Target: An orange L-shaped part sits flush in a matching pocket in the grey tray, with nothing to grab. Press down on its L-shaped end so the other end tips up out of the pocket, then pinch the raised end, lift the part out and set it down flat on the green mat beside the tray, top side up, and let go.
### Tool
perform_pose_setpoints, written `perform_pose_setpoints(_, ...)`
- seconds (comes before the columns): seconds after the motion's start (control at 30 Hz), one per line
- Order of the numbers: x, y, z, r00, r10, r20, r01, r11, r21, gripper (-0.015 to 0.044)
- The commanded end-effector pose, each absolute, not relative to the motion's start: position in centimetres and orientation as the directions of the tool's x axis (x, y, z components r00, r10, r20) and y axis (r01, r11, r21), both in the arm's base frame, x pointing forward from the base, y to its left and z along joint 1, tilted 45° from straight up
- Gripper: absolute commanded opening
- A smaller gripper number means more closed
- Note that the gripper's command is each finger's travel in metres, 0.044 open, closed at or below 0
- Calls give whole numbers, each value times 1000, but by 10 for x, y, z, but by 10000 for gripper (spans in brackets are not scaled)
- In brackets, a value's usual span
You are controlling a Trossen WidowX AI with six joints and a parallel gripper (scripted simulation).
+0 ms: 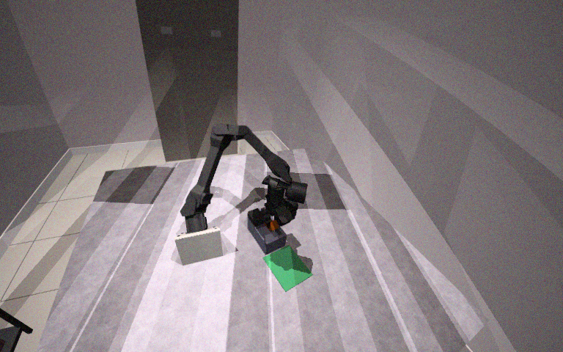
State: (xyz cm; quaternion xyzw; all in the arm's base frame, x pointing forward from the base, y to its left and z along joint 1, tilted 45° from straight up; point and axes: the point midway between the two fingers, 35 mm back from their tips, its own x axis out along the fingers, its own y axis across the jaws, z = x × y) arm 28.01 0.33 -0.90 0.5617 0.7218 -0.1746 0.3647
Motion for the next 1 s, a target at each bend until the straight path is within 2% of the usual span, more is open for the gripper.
perform_pose_setpoints(0.0,280,3,-9,-104,684,-722,938,309,158,0)
perform_pose_setpoints(0.97,284,-23,19,-107,685,-720,938,309,154,0)
